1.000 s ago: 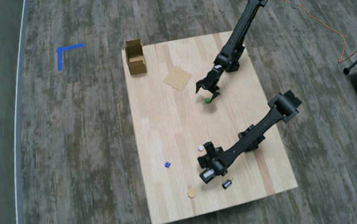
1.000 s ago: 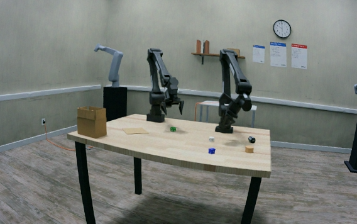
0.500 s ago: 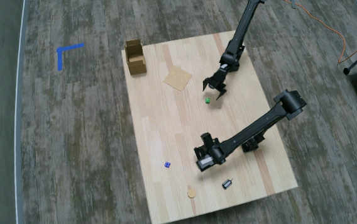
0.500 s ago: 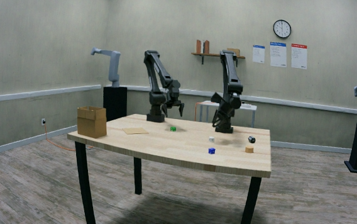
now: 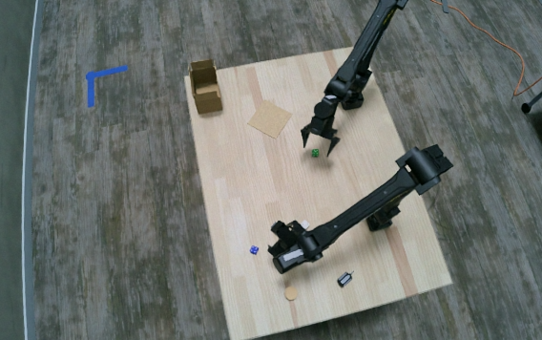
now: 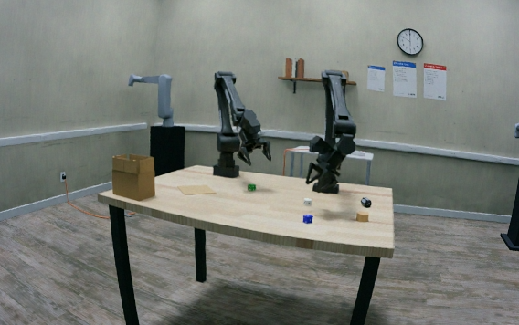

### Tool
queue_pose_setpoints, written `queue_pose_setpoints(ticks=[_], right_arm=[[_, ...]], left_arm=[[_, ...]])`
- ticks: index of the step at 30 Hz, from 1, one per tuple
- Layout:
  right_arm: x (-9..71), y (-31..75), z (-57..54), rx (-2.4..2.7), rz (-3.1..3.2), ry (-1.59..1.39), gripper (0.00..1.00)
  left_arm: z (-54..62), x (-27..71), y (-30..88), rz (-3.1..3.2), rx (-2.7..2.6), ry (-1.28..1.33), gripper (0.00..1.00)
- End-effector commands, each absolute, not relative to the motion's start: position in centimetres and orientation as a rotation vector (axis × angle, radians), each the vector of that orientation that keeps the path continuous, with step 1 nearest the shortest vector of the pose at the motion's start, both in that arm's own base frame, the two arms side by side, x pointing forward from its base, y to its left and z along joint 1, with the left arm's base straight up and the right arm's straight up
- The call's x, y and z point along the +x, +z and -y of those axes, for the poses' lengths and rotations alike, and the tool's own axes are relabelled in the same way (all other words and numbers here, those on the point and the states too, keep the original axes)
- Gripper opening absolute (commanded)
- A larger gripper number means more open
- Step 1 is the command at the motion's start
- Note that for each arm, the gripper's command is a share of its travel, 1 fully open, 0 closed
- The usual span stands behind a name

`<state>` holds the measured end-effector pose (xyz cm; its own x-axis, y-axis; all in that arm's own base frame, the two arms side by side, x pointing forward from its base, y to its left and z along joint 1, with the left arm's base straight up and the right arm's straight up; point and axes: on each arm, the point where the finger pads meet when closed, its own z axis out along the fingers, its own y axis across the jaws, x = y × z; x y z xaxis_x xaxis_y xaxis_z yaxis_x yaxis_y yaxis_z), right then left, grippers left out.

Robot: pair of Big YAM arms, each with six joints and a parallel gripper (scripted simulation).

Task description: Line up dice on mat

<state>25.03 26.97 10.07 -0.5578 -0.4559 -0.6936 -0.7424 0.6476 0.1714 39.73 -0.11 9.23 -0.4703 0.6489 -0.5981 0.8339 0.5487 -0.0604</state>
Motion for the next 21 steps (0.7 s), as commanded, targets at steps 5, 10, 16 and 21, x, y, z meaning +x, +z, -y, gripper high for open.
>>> queue_pose_setpoints(ticks=[5,10,16,21], right_arm=[[30.3,15.2,-31.2,-1.038,-1.956,0.785,1.0],[30.9,16.1,-31.5,-1.069,-1.888,0.83,1.0],[32.6,18.2,-32.1,-1.14,-1.71,0.908,1.0],[33.6,19.6,-32.0,-1.193,-1.574,0.954,1.0]], left_arm=[[-0.8,50.3,10.5,-2.34,0.937,-0.303,1.0],[-0.9,50.7,10.6,-2.325,0.966,-0.284,1.0],[-0.4,50.2,9.5,-2.455,0.956,-0.287,0.49],[-0.3,50.3,8.2,-2.599,0.969,-0.222,0.49]])
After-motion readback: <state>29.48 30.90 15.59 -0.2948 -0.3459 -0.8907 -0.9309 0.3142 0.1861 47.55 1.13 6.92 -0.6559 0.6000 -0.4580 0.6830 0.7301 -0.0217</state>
